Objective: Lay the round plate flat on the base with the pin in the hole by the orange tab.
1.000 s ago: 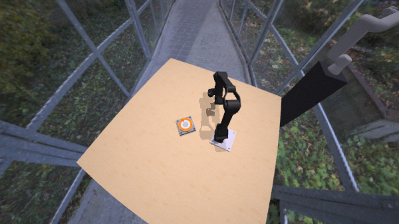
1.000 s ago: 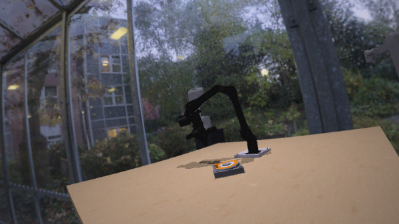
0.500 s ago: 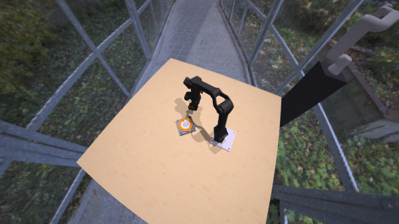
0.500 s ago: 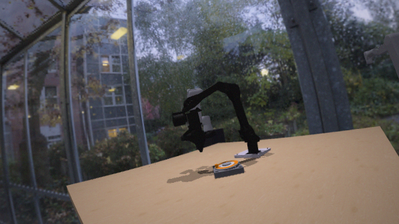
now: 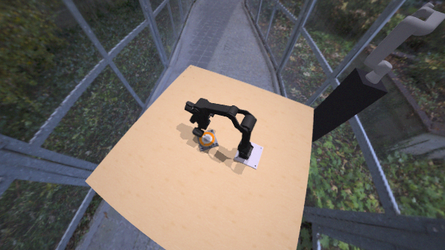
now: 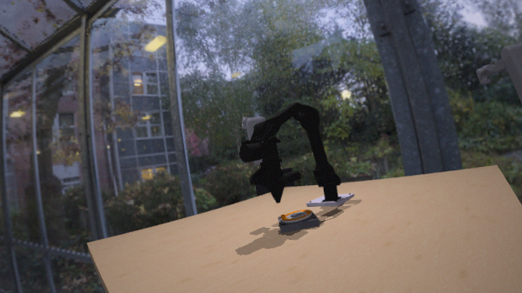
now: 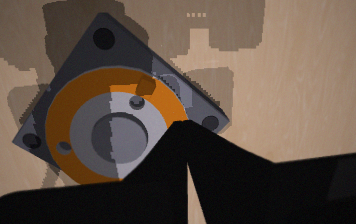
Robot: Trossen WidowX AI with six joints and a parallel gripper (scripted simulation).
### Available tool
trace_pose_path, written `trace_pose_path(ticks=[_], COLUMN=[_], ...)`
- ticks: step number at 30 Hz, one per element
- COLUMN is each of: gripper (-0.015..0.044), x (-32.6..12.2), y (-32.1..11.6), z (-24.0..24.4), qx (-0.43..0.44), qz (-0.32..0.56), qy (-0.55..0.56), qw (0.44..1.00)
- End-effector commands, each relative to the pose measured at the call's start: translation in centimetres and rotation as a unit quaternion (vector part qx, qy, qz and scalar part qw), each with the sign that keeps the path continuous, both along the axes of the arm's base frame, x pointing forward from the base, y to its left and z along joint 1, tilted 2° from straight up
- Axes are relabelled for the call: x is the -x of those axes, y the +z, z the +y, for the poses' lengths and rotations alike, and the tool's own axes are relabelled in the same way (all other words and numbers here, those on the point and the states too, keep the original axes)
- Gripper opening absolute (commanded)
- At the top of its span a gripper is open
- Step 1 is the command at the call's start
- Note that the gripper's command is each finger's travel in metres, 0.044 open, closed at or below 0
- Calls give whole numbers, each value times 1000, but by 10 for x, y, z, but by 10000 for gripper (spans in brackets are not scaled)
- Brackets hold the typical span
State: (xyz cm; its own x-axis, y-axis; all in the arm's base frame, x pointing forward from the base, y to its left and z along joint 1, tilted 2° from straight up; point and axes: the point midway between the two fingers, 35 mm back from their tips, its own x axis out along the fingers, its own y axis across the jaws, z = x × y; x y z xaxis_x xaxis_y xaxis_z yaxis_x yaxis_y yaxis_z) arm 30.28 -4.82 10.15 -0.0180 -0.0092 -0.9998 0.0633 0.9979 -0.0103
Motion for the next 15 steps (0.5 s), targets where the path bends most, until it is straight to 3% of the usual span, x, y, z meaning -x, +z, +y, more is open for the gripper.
trace_pose_path(ticks=[1,15], gripper=[0,0], x=[-1,0], y=[-2,-47], z=[2,2], qx=[-2,-2], qz=[-4,-4], qy=[-8,-8], qw=[1000,1000])
